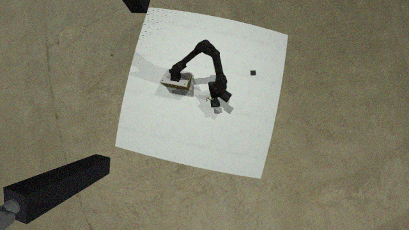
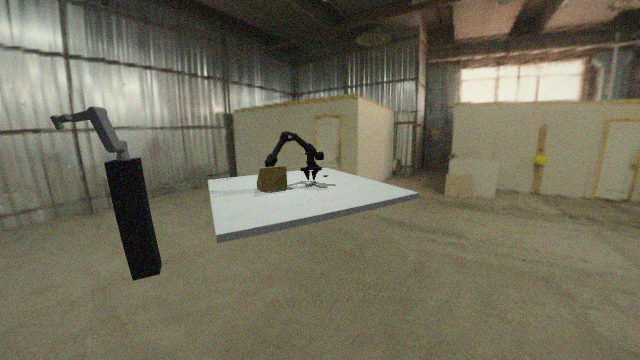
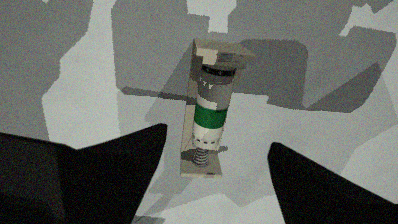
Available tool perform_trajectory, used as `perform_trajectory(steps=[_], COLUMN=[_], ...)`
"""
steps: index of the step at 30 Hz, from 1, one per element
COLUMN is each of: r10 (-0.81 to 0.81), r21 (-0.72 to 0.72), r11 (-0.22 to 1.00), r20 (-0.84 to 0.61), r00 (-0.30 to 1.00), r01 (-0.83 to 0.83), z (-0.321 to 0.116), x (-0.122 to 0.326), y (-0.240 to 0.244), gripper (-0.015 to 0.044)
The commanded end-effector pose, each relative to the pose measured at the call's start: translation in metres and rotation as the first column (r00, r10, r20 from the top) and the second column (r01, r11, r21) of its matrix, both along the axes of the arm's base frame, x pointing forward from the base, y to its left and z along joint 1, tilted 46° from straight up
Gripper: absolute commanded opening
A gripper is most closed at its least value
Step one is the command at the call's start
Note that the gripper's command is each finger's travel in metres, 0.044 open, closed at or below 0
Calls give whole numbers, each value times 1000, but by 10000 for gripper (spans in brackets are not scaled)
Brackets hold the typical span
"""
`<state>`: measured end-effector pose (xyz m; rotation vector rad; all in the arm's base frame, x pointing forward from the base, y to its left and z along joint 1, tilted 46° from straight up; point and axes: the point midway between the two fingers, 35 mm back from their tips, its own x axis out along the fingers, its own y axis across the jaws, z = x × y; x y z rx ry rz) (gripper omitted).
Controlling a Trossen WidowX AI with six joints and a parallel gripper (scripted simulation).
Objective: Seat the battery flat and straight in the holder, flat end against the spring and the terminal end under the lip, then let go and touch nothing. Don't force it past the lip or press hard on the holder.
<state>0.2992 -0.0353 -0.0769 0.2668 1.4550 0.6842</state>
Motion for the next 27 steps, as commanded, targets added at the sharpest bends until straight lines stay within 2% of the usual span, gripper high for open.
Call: perform_trajectory(steps=[1,4,27], r10=[0,0,0], r21=[-14,-14,-14], r11=[1000,1000,1000], r20=[18,18,18], r00=[1000,1000,1000], r01=[1,0,0], z=[28,33,32], x=[1,0,0], y=[-29,-35,-35], gripper=[377,440,440])
